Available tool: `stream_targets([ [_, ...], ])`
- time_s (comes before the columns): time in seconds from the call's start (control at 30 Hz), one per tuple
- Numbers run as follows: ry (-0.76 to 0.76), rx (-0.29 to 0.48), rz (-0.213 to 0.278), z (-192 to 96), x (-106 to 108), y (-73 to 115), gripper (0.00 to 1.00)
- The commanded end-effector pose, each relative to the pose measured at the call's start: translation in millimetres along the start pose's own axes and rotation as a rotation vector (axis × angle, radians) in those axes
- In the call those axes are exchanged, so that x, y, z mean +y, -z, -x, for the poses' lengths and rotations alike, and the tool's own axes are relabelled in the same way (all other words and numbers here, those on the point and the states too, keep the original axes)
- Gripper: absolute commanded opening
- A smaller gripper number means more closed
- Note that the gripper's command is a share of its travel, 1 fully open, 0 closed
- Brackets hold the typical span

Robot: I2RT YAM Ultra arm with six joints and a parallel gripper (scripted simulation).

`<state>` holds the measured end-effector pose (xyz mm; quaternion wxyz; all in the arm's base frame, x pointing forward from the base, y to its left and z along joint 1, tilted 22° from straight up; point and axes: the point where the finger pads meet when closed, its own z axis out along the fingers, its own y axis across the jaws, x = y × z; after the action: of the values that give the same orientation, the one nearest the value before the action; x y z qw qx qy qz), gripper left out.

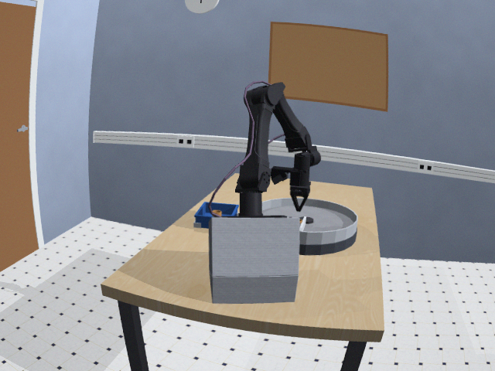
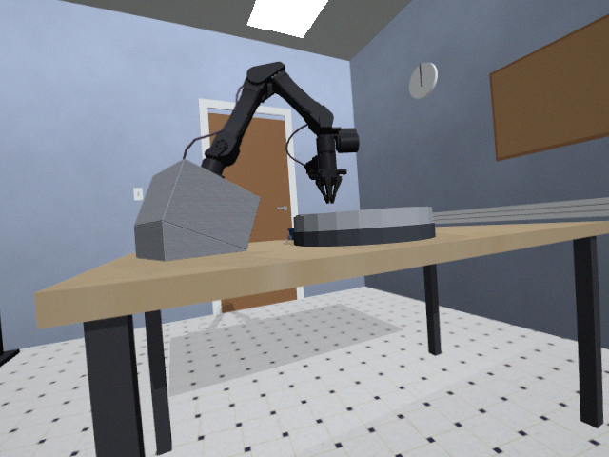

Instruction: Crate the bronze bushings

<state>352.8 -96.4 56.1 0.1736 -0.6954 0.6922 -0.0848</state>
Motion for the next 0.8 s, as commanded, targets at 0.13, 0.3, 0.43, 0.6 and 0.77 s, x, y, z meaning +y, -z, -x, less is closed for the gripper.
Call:
stream_targets([
  [0.13,-0.013,-0.003,-0.019,-1.3,0.4,7.5,0.15],
  [0.3,-0.013,-0.003,-0.019,-1.3,0.4,7.5,0.15],
  [0.43,-0.013,-0.003,-0.019,-1.3,0.4,7.5,0.15],
  [0.6,-0.013,-0.003,-0.019,-1.3,0.4,7.5,0.15],
  [0.77,-0.013,-0.003,-0.019,-1.3,0.4,7.5,0.15],
])
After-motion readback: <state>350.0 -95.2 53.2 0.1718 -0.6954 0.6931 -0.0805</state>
